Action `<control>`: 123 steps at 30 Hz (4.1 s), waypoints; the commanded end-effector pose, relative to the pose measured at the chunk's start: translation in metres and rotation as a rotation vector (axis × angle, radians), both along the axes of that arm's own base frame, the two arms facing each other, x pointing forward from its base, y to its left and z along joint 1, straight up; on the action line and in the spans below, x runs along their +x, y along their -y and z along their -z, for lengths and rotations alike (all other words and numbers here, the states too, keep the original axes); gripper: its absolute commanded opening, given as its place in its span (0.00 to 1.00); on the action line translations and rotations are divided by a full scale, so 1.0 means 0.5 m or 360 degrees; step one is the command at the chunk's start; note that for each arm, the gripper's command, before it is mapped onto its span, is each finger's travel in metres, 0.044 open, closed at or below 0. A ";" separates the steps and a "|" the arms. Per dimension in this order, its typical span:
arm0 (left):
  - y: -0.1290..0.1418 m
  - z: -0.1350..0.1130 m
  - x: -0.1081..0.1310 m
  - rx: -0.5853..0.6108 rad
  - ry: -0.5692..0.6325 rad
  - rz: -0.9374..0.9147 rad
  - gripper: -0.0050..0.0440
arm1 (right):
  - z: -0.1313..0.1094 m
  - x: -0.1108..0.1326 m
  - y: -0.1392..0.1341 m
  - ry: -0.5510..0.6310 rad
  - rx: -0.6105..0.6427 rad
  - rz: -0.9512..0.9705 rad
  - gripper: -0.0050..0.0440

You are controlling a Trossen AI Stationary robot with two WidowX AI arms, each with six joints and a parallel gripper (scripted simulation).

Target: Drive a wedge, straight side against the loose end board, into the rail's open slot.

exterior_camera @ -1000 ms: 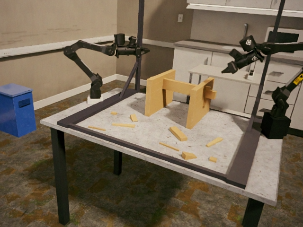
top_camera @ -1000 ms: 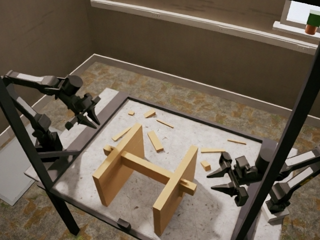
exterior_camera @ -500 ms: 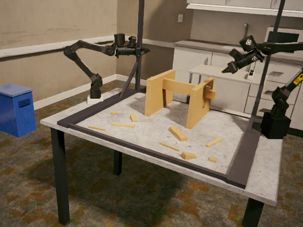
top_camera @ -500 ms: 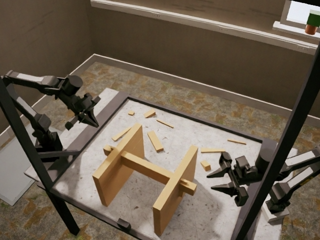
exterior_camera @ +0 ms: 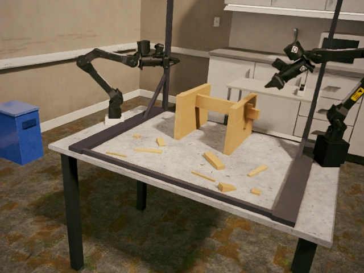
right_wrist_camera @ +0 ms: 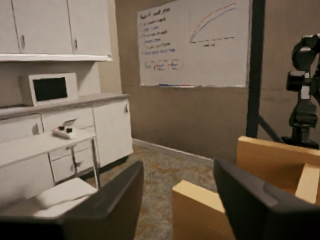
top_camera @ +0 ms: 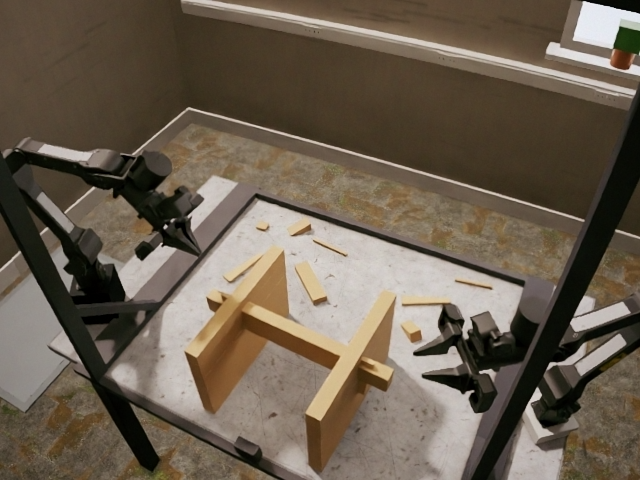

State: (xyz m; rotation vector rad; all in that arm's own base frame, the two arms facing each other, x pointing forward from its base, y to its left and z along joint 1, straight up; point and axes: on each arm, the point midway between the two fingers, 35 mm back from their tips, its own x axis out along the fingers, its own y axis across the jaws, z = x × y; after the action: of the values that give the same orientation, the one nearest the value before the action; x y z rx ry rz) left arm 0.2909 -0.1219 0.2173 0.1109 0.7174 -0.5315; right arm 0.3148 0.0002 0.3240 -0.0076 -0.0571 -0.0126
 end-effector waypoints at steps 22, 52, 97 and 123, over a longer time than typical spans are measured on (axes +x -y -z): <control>0.038 0.022 0.064 -0.0135 -0.0711 -0.0865 0.00 | -0.022 -0.002 -0.001 0.0037 -0.0004 -0.0001 0.51; 0.101 0.091 0.118 -0.0071 -0.0926 -0.2173 0.00 | -0.022 -0.002 -0.001 0.0037 -0.0004 -0.0001 0.51; 0.104 0.120 0.114 -0.0102 -0.0885 -0.2276 0.00 | -0.022 -0.002 -0.001 0.0037 -0.0004 -0.0001 0.51; 0.106 0.150 0.115 -0.0098 -0.0885 -0.2273 0.00 | -0.022 -0.002 -0.001 0.0037 -0.0004 -0.0001 0.51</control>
State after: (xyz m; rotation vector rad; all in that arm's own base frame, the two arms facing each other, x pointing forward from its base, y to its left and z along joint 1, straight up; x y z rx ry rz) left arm 0.3496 -0.1737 0.1348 -0.5906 1.1187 0.8445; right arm 0.3148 0.0002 0.3240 -0.0076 -0.0571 -0.0126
